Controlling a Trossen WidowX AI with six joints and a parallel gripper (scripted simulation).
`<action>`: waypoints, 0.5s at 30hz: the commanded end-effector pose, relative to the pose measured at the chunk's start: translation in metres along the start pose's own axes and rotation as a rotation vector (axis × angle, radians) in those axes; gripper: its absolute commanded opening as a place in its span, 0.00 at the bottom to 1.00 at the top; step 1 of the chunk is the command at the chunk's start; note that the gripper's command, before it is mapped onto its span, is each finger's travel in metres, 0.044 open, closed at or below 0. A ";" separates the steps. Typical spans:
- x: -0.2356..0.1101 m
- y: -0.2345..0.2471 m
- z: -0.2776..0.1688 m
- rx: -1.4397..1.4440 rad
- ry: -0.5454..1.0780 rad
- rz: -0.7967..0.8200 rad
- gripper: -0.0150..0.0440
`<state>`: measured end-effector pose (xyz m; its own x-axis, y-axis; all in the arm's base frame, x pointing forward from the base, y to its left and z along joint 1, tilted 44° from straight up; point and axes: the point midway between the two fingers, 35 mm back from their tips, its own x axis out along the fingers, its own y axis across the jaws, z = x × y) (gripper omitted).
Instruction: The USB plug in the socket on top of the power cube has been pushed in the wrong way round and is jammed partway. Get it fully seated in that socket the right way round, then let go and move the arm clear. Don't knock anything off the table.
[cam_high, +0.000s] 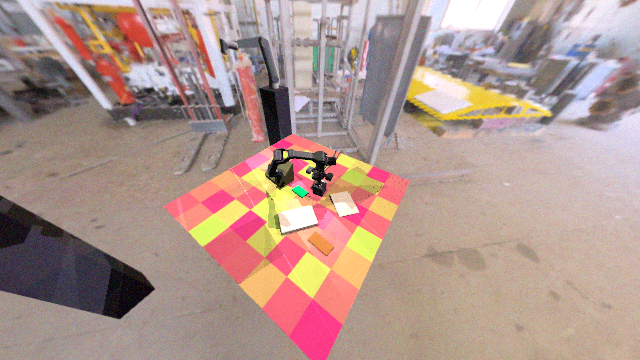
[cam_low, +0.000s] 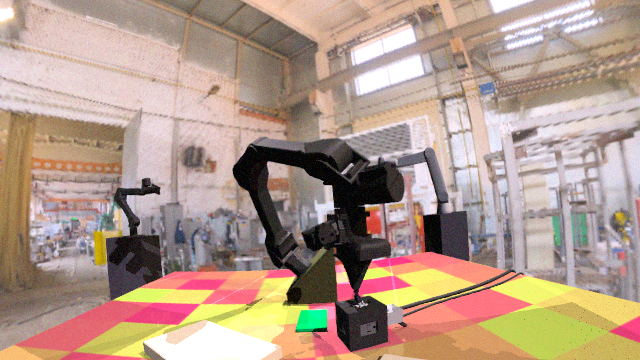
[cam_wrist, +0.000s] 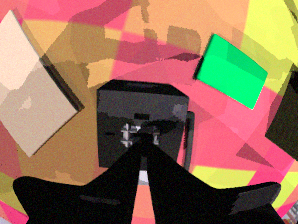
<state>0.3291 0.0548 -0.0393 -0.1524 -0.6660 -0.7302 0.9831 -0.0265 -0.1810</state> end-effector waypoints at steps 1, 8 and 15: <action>0.000 0.000 0.000 0.000 0.000 0.000 0.25; -0.004 0.000 0.000 0.000 0.000 0.000 0.25; -0.008 0.000 0.000 0.000 0.000 0.000 0.25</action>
<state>0.3295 0.0573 -0.0355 -0.1539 -0.6688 -0.7273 0.9822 -0.0235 -0.1863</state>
